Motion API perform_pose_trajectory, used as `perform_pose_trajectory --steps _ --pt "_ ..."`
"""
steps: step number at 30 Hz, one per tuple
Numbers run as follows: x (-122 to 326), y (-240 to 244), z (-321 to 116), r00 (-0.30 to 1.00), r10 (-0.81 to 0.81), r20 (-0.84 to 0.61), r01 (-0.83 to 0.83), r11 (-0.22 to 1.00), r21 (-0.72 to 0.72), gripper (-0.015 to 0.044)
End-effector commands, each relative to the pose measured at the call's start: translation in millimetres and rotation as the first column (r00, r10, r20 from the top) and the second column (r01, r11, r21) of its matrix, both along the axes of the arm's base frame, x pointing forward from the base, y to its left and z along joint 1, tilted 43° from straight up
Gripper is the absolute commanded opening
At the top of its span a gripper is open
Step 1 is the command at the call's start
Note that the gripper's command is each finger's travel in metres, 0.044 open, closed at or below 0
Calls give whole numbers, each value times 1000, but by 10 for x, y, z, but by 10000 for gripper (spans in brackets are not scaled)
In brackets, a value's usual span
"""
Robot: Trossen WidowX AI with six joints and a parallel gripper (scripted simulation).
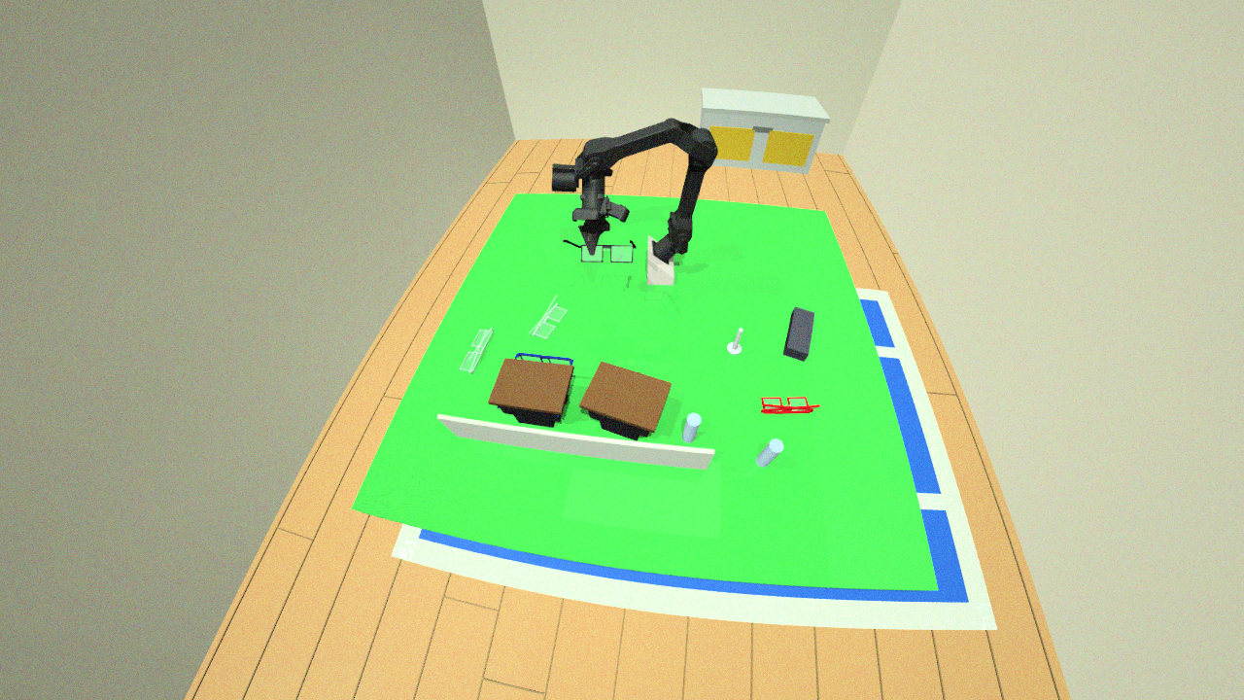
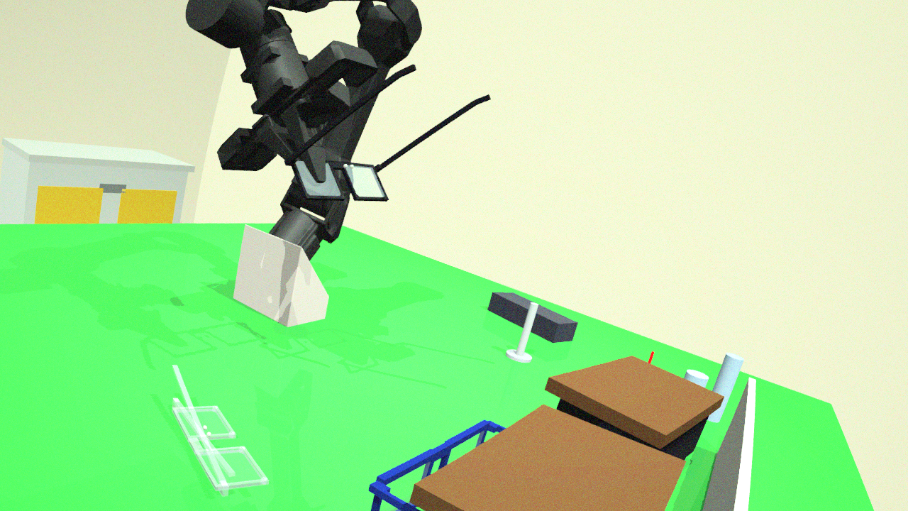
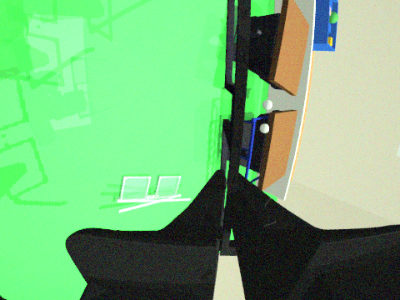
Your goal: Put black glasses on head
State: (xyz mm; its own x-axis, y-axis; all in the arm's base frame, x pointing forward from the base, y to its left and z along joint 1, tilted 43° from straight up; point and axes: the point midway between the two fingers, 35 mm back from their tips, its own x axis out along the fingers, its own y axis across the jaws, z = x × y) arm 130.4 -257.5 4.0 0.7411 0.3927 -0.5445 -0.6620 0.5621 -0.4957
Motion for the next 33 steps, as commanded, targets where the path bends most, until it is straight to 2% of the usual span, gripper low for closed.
perform_pose_trajectory --steps 1,26,33 --pt "3 -6 7 1000 -1 -2 1 1000 0 0" --pt "3 -6 7 1000 -1 -2 1 1000 0 0" --pt "166 98 38 997 43 -58 -41 998 49 0"
